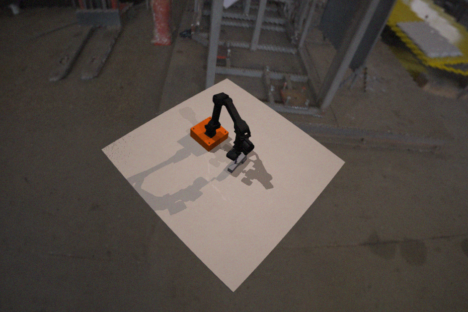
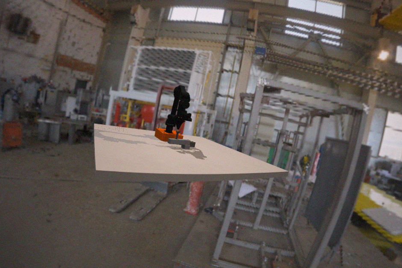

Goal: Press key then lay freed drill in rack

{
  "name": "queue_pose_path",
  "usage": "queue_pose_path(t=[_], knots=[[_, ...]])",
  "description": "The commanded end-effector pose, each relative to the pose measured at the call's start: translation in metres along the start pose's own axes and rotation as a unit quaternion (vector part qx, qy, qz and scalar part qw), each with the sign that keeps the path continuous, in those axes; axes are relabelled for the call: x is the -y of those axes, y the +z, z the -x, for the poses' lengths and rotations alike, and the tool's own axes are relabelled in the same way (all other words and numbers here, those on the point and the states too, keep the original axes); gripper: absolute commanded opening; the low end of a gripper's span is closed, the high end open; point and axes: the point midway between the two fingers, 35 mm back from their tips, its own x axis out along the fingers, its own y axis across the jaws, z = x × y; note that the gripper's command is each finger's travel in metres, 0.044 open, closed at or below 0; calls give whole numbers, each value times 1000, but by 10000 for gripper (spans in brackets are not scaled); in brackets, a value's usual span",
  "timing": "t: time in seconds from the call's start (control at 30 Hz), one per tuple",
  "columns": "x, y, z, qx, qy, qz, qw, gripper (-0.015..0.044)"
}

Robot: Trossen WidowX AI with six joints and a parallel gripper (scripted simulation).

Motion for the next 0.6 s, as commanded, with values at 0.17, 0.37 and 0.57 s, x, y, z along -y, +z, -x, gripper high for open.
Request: queue_pose_path(t=[0.17,0.37,0.57], knots=[[-4,-1,-3,-13,3,-2,1000,0],[-5,-2,-11,-22,4,-4,1000,0],[-6,-2,-16,-22,4,-4,1000,0]])
